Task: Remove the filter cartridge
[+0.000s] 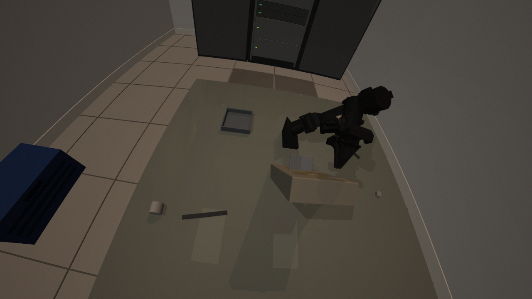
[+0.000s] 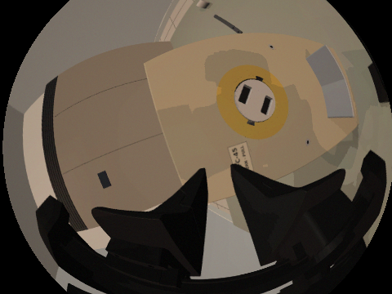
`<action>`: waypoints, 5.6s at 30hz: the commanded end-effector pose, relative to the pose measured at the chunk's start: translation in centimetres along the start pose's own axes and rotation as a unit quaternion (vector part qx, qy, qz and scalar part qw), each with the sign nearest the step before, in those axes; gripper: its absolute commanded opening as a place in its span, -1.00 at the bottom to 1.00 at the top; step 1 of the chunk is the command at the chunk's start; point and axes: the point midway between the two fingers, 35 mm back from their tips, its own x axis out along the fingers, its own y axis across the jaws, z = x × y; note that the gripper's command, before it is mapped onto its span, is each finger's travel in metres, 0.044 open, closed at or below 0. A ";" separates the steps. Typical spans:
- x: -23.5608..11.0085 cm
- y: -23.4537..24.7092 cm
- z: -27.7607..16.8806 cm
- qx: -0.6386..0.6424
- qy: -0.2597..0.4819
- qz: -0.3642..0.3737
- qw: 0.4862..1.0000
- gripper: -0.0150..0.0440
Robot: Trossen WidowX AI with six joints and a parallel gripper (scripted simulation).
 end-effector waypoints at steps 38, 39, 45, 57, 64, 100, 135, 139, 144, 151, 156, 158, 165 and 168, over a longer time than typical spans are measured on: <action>1.4 -4.5 6.5 0.255 0.086 -0.054 0.962 -0.18; 1.6 -4.5 6.4 0.255 0.086 -0.054 0.962 -0.18; 2.5 -4.6 6.1 0.255 0.088 -0.053 0.961 -0.18; 3.4 -4.8 5.8 0.256 0.091 -0.052 0.961 -0.18; 3.4 -4.9 5.9 0.256 0.091 -0.051 0.961 -0.18; 3.7 -4.7 5.8 0.256 0.091 -0.051 0.961 -0.18; 5.0 -4.8 5.5 0.256 0.091 -0.051 0.961 -0.18; 5.2 -4.8 5.5 0.256 0.092 -0.051 0.961 -0.18; 5.3 -4.8 5.4 0.256 0.092 -0.051 0.961 -0.18; 5.4 -4.8 5.4 0.256 0.092 -0.051 0.961 -0.18; 4.9 -4.6 5.5 0.259 0.097 -0.048 0.960 -0.25; 4.9 -4.6 5.5 0.259 0.097 -0.048 0.960 -0.29; 4.9 -4.6 5.5 0.259 0.097 -0.048 0.960 -0.49; 5.1 -4.7 5.5 0.239 0.096 -0.048 0.965 -0.49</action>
